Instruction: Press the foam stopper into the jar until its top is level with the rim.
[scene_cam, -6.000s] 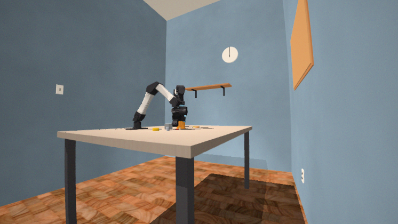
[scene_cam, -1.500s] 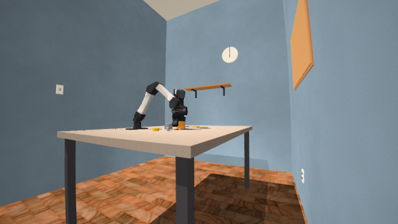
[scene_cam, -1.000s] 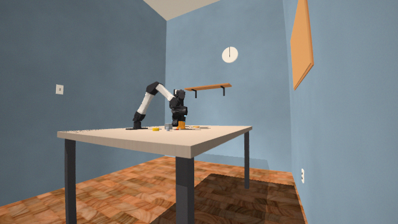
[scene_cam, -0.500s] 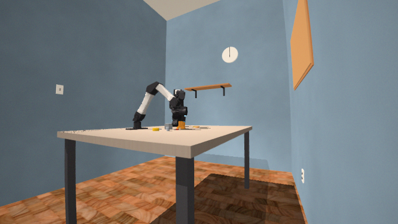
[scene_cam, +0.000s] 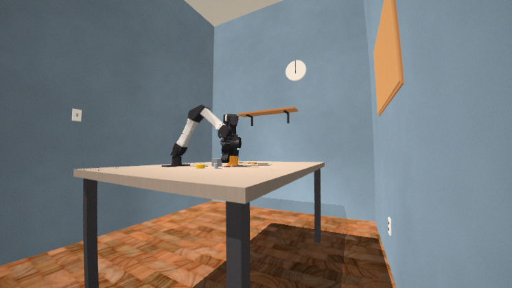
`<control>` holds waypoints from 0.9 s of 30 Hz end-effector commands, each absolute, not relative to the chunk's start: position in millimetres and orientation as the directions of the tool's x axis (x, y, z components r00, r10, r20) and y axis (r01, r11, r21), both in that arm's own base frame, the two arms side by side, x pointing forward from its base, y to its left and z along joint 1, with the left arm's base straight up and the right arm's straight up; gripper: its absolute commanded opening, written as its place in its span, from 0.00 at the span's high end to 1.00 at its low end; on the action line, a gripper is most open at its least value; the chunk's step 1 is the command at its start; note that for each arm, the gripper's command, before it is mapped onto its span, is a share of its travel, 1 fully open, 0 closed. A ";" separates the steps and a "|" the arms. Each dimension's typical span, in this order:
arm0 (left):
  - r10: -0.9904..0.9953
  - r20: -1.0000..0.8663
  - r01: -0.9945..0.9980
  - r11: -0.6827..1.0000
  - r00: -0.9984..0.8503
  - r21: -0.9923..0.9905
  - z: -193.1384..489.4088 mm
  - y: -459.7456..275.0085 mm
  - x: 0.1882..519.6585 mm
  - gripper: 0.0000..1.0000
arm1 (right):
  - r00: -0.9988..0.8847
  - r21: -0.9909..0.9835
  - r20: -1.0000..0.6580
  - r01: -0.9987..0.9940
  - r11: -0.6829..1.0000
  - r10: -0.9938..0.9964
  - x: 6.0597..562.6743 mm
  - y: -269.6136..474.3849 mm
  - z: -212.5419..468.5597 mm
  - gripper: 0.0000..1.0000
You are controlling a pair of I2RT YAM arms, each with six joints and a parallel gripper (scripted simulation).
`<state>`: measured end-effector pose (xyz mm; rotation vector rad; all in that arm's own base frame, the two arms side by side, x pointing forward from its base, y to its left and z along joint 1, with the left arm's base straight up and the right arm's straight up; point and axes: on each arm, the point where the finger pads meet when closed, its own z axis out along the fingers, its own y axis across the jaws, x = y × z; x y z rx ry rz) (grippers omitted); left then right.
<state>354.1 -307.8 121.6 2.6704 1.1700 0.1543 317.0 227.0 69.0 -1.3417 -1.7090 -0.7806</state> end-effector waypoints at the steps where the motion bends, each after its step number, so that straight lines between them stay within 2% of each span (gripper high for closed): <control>1: 0.727 0.005 0.709 -0.671 0.687 0.220 122.7 -310.8 349.7 1.00 | -0.192 0.081 0.873 0.964 0.255 0.448 327.1 229.5 82.0 0.36; 27: 0.731 0.006 0.709 -0.664 0.683 0.235 154.5 -311.8 354.0 1.00 | -0.192 0.081 0.873 0.964 0.255 0.448 327.1 229.5 82.0 0.36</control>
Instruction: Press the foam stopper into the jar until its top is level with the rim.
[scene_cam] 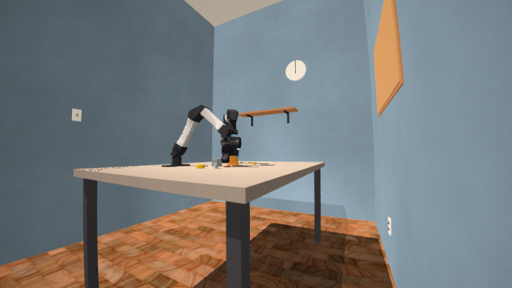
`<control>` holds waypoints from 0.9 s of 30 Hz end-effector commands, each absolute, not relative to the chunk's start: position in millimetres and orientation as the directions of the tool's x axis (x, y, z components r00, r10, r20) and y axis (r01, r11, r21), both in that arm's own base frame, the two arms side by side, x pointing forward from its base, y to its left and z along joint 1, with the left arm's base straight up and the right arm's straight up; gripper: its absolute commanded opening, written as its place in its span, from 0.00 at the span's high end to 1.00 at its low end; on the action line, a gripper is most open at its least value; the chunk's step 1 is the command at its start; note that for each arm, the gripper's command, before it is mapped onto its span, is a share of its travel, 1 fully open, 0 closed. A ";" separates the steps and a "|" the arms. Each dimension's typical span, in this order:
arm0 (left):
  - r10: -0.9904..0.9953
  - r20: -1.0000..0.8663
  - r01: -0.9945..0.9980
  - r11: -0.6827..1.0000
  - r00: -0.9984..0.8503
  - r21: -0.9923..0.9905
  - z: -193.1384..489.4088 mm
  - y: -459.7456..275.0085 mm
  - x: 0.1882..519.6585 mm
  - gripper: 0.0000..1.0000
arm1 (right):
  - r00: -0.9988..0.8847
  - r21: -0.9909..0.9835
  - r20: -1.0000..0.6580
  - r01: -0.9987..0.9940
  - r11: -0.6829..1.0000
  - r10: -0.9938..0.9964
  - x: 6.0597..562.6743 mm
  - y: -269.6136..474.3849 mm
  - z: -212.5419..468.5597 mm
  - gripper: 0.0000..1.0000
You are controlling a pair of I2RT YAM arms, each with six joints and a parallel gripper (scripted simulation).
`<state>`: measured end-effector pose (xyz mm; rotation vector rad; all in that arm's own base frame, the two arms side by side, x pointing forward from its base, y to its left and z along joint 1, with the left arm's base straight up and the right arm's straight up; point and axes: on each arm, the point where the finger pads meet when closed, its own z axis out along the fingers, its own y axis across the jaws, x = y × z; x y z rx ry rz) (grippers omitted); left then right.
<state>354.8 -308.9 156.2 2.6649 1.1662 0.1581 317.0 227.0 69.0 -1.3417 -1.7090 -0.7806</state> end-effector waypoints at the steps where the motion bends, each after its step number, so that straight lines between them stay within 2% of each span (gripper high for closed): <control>1: 0.731 0.005 0.713 -0.667 0.682 0.215 149.2 -308.4 350.5 1.00 | -0.192 0.081 0.873 0.964 0.255 0.448 327.1 229.5 82.0 0.36; 16: 0.734 0.006 0.712 -0.660 0.679 0.238 162.3 -303.5 347.3 1.00 | -0.192 0.081 0.873 0.964 0.254 0.448 327.2 229.6 81.9 0.36; 27: 0.735 0.006 0.715 -0.661 0.678 0.230 135.3 -305.9 351.1 1.00 | -0.192 0.081 0.873 0.964 0.254 0.448 327.2 229.6 81.9 0.36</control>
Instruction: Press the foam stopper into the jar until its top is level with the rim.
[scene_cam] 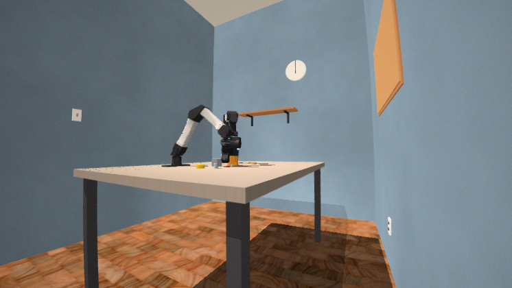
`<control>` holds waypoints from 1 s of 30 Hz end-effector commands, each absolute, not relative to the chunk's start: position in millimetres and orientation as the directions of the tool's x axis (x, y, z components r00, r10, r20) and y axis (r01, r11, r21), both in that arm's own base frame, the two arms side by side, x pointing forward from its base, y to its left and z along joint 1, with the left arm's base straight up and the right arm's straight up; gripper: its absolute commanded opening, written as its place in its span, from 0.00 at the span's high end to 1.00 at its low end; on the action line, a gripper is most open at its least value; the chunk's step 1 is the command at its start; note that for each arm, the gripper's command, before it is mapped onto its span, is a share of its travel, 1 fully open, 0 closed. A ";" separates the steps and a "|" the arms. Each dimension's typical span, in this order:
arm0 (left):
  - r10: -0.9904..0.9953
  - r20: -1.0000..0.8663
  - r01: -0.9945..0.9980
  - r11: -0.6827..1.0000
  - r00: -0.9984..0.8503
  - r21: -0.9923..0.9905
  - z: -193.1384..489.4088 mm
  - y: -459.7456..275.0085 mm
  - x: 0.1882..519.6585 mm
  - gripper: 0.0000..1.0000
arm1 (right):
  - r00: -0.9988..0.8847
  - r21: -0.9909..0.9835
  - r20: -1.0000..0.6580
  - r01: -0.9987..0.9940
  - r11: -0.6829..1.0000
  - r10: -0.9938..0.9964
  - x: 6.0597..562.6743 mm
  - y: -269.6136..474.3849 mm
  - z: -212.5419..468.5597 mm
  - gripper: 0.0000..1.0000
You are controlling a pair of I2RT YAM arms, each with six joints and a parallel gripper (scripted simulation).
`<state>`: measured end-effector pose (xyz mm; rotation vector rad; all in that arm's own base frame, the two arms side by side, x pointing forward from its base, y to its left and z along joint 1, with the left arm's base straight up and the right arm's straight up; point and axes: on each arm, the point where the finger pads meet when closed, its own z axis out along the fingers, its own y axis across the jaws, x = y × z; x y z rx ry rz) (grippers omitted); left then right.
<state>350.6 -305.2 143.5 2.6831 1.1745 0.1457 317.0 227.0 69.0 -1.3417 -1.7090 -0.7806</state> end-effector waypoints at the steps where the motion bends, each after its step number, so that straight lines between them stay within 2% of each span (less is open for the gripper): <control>1: 0.736 0.006 0.713 -0.659 0.677 0.238 137.5 -305.6 350.9 1.00 | -0.192 0.081 0.873 0.964 0.254 0.448 327.2 229.6 81.9 0.36; 30: 0.739 0.006 0.717 -0.655 0.673 0.239 115.0 -301.9 350.3 1.00 | -0.192 0.081 0.873 0.964 0.254 0.448 327.2 229.6 81.9 0.36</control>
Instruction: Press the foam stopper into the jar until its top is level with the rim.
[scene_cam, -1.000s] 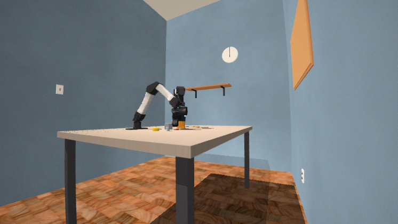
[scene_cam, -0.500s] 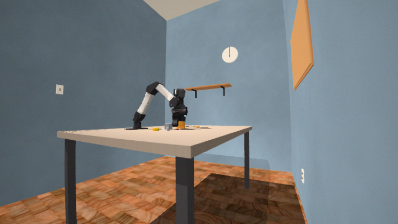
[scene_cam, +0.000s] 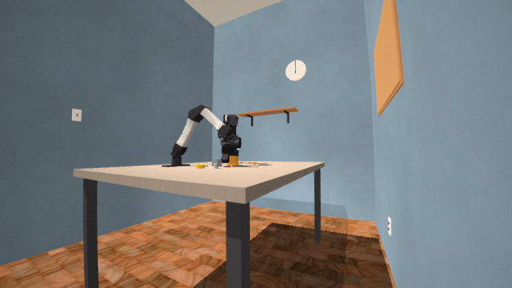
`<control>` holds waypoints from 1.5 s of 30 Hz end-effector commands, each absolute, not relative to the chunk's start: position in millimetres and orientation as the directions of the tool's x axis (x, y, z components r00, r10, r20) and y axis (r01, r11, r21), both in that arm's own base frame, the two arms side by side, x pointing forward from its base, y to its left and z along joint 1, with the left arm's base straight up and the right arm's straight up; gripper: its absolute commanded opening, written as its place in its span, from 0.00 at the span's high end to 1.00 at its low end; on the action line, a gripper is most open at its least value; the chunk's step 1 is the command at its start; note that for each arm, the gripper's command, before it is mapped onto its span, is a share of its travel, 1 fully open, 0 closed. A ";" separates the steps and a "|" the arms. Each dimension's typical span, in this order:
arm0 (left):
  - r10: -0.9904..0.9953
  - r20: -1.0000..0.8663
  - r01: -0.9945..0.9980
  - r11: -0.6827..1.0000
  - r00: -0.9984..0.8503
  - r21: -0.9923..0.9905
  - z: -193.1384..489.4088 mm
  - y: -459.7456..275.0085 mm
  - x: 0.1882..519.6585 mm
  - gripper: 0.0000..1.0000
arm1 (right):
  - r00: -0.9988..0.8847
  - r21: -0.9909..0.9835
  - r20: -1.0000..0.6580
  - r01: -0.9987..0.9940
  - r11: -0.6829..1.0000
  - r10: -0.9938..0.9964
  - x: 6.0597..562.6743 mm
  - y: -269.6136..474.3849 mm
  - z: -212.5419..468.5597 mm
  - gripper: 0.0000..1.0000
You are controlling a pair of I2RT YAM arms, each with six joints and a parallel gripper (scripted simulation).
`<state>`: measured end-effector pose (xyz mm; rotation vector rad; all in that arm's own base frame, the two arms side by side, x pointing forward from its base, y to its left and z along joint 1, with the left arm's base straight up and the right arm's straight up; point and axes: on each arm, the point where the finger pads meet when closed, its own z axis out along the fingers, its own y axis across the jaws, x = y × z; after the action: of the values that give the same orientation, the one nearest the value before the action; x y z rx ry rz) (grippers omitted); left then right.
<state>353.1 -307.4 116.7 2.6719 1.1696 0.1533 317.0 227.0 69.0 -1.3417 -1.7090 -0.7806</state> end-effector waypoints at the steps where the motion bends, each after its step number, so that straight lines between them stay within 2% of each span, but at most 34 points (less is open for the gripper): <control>1: 0.739 0.006 0.717 -0.655 0.673 0.240 115.1 -301.9 350.3 1.00 | -0.192 0.081 0.873 0.964 0.254 0.448 327.2 229.6 81.9 0.36; 7: 0.739 0.005 0.724 -0.661 0.673 0.199 95.4 -301.7 350.0 1.00 | -0.192 0.081 0.873 0.964 0.254 0.448 327.2 229.6 81.9 0.36; 45: 0.740 0.005 0.725 -0.660 0.672 0.199 82.7 -301.7 351.0 1.00 | -0.192 0.081 0.873 0.964 0.254 0.448 327.2 229.6 81.9 0.36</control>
<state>352.9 -307.1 106.5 2.6698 1.1687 0.1547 317.0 227.0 69.0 -1.3417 -1.7090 -0.7806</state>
